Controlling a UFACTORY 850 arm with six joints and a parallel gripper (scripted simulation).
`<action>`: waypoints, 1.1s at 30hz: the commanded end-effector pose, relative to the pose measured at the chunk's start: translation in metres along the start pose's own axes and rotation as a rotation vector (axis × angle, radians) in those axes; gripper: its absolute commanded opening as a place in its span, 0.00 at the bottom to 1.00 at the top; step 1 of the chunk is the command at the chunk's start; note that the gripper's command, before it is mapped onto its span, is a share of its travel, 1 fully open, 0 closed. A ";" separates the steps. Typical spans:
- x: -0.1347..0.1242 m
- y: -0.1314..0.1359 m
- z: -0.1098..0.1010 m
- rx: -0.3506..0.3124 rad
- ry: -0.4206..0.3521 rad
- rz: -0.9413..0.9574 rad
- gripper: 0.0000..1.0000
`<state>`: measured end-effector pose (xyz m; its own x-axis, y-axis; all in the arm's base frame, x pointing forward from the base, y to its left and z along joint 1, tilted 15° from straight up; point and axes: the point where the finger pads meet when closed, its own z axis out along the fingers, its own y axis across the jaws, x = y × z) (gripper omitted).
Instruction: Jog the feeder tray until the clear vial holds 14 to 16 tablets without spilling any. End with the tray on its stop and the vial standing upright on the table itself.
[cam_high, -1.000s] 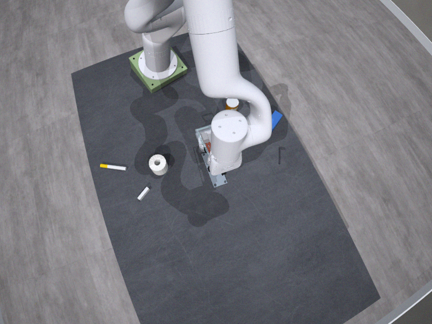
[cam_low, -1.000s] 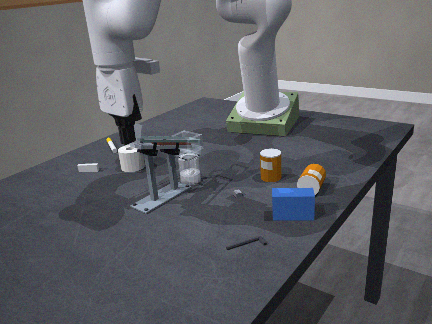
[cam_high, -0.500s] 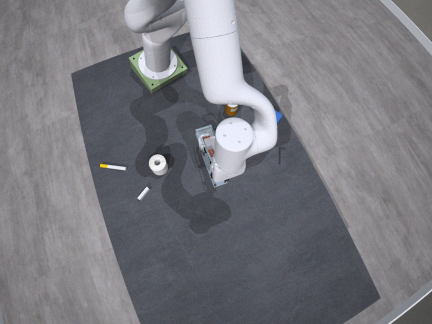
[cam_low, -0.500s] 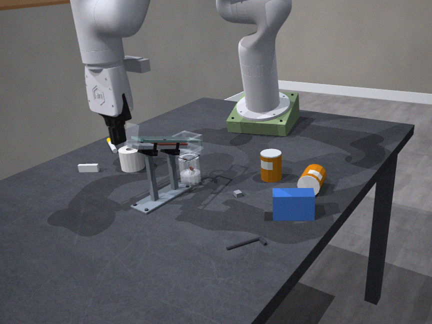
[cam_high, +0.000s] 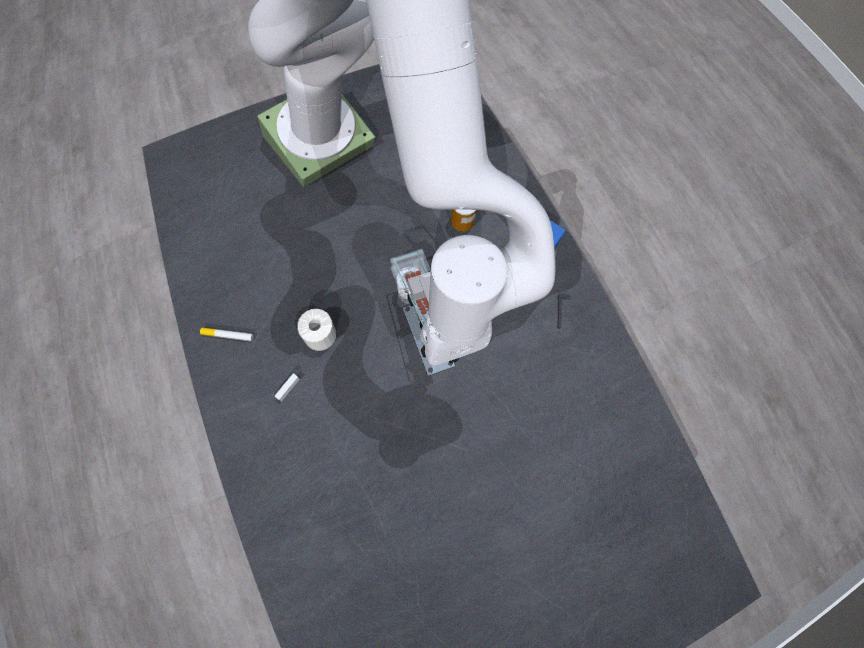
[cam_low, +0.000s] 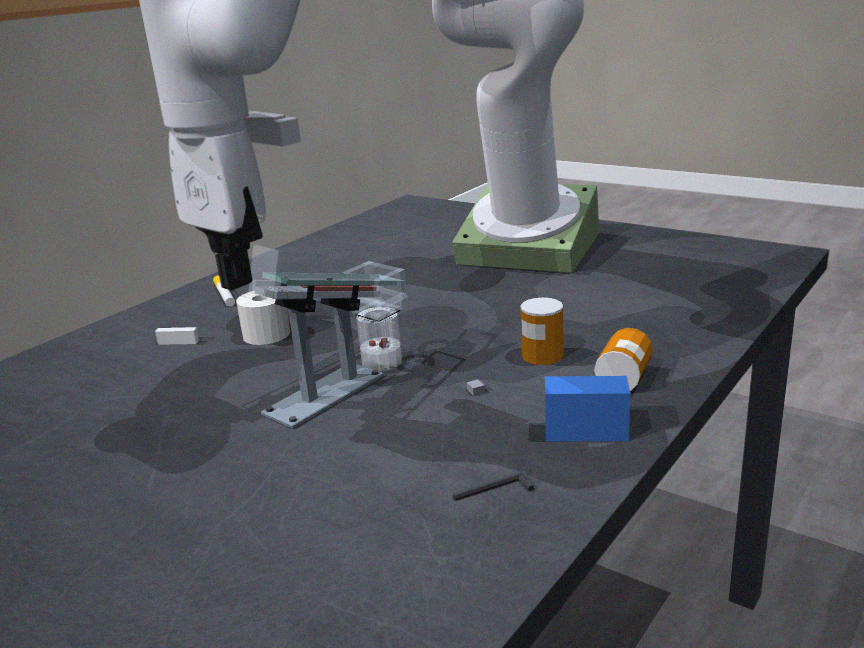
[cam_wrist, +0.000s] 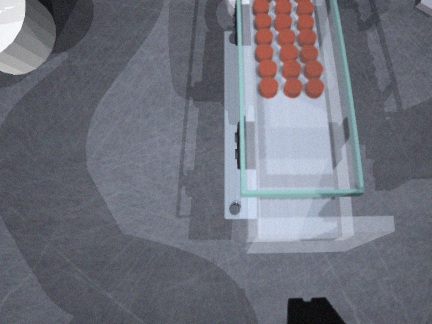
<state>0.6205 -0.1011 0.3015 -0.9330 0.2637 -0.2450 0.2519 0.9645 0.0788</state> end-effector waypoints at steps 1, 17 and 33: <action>-0.001 0.000 -0.001 0.000 -0.002 0.000 0.00; 0.001 0.000 0.000 0.000 -0.002 0.000 0.00; 0.027 0.000 0.009 0.000 -0.002 0.000 0.00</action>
<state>0.6010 -0.0949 0.2881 -0.9325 0.2637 -0.2467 0.2519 0.9645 0.0787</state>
